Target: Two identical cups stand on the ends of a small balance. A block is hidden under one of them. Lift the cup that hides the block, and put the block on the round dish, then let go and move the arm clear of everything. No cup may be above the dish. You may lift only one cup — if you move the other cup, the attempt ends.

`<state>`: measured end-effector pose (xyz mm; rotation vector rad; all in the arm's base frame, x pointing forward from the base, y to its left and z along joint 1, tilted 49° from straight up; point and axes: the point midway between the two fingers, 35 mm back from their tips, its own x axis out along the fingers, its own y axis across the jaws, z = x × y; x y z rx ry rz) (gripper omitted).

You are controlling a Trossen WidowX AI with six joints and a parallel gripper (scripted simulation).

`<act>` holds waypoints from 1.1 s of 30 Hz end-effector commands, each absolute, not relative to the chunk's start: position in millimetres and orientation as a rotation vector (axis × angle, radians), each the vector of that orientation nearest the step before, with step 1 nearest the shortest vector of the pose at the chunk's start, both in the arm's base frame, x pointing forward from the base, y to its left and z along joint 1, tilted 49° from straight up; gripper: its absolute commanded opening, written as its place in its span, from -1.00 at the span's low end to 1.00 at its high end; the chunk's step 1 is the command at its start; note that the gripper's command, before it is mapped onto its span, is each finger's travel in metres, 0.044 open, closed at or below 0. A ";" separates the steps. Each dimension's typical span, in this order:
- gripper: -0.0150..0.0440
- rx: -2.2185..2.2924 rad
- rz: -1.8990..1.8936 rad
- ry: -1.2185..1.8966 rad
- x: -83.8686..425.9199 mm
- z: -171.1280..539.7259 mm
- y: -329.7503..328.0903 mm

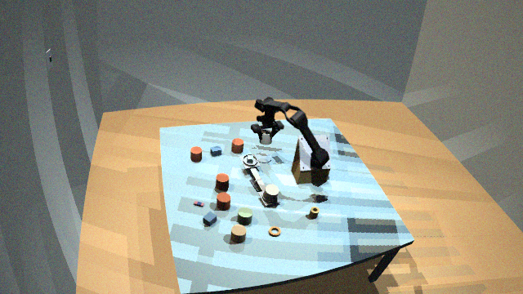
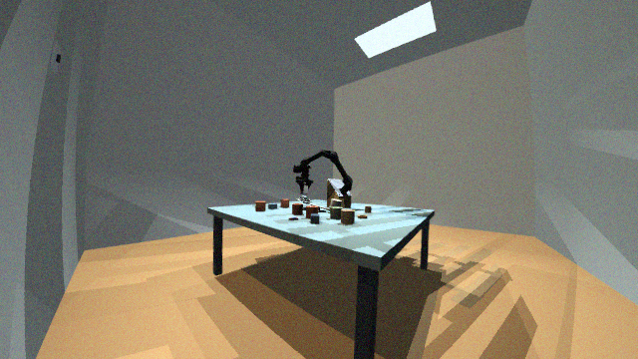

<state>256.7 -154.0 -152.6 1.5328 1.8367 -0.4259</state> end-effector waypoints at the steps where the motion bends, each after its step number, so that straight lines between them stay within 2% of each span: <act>1: -0.49 1.533 -0.425 1.846 227.4 -174.2 -156.7; 11: -0.49 1.537 -0.408 1.855 159.5 -218.5 -151.4; 33: -0.49 1.538 -0.406 1.855 155.6 -250.3 -116.5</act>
